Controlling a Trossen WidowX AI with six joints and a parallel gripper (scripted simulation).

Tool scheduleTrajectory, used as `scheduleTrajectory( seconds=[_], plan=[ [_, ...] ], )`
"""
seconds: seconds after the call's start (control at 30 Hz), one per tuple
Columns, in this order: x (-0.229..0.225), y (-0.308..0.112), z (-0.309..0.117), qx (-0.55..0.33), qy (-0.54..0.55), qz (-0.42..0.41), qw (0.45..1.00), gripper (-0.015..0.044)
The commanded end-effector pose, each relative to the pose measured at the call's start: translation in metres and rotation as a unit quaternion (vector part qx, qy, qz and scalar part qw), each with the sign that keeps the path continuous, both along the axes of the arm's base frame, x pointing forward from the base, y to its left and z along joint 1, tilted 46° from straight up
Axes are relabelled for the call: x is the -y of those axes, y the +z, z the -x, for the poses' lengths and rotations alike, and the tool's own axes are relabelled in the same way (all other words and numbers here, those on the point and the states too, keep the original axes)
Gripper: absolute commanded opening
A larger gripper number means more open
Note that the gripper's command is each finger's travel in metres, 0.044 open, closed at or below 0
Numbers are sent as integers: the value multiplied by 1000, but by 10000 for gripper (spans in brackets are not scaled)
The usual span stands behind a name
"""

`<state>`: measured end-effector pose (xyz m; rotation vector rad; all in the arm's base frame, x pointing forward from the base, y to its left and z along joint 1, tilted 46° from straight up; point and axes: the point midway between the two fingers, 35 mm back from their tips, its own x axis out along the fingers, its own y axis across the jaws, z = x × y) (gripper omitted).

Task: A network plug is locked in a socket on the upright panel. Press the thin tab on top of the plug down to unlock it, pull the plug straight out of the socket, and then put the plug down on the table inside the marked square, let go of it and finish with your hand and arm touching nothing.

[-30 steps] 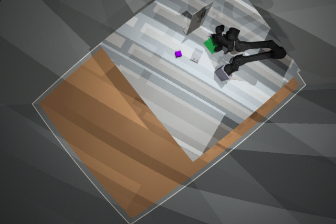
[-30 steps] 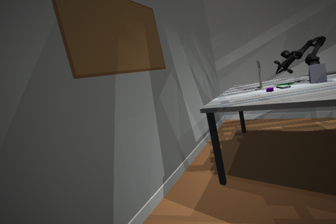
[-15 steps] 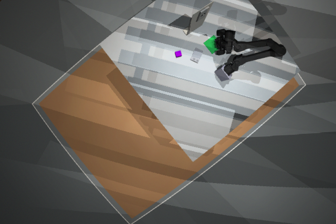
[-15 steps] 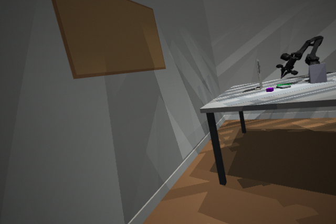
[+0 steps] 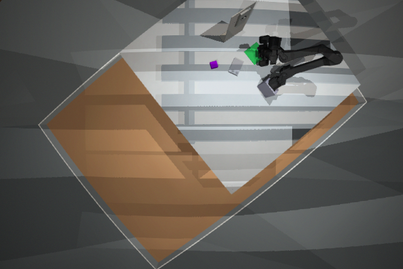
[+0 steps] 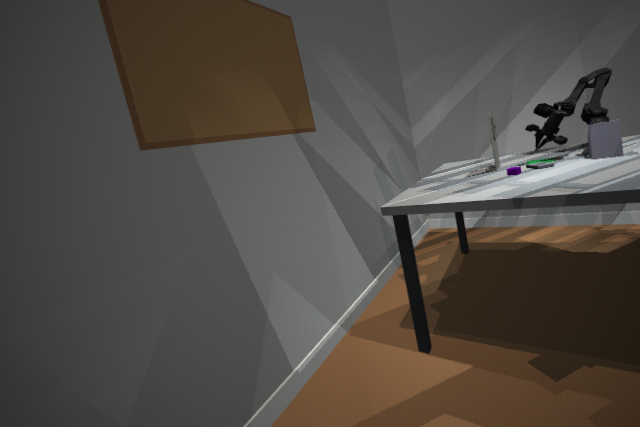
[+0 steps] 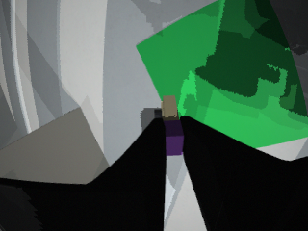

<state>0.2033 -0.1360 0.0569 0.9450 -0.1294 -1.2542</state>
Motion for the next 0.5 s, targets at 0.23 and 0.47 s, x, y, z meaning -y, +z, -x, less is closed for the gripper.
scheduleTrajectory(
  seconds=[0.23, 0.47],
  plan=[
    [5, -9, 0, -8, 1, -2, 1000, 0],
    [8, -13, 0, -8, 1, -3, 1000, 0]
  ],
)
